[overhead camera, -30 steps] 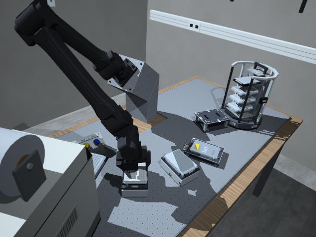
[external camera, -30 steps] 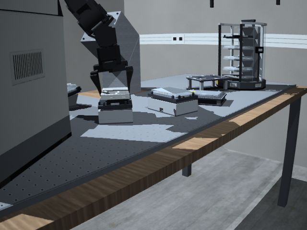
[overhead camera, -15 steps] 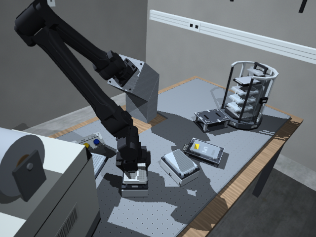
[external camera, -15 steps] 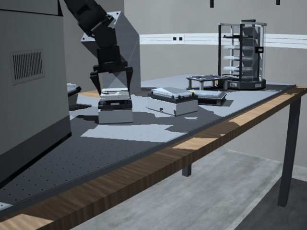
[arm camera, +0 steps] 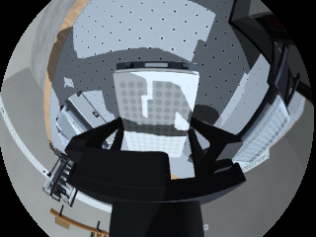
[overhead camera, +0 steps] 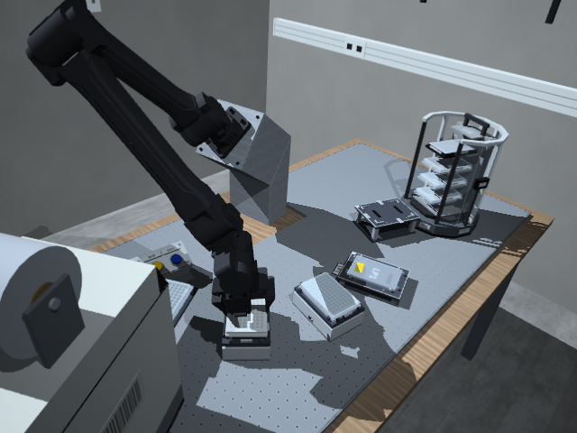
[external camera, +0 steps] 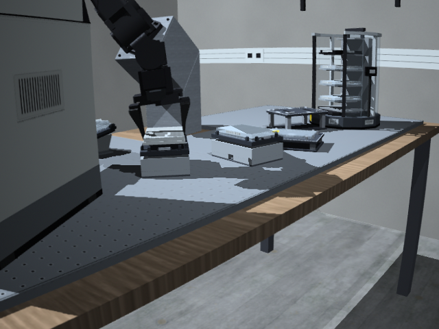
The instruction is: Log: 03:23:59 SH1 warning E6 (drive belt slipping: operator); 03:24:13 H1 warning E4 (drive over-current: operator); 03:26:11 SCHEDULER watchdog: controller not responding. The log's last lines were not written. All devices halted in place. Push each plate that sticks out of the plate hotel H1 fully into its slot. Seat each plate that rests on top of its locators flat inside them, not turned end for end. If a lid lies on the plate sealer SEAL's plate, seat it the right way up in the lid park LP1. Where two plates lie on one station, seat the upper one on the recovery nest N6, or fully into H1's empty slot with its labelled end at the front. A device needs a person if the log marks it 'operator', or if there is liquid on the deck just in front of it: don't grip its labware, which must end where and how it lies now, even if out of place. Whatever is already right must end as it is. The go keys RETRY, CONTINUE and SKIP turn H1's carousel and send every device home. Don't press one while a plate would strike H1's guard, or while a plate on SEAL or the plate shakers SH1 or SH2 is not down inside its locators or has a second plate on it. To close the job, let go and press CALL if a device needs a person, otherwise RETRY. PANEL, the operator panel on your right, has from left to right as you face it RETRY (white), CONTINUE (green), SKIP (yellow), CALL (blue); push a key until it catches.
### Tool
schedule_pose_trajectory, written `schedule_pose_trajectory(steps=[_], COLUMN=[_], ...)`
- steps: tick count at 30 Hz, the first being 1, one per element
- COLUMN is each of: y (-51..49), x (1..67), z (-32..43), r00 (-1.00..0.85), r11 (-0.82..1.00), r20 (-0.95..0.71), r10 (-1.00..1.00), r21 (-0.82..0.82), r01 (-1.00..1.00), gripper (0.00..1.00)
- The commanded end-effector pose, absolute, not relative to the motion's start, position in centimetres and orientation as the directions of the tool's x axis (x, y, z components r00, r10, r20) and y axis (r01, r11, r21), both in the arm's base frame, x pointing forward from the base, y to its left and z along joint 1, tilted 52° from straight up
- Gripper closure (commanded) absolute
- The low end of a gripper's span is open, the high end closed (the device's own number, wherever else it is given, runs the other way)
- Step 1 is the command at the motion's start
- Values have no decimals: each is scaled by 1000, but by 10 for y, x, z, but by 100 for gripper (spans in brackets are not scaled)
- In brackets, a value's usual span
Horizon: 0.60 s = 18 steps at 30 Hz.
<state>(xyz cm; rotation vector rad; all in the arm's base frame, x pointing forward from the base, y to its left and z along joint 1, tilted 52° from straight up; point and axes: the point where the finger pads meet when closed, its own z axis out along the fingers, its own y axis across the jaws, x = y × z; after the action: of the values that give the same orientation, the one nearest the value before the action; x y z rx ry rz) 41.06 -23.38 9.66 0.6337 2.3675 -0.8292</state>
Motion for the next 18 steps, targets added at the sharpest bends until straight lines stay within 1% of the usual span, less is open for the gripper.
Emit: schedule_pose_trajectory(steps=[1,18], y=[-238,-241], x=[415,416], z=[97,97], r00=[-736,-734], r11=[698,698], r20=[-633,-635], r10=[241,240], r21=[-414,-412], r01=[584,586], gripper=[16,16])
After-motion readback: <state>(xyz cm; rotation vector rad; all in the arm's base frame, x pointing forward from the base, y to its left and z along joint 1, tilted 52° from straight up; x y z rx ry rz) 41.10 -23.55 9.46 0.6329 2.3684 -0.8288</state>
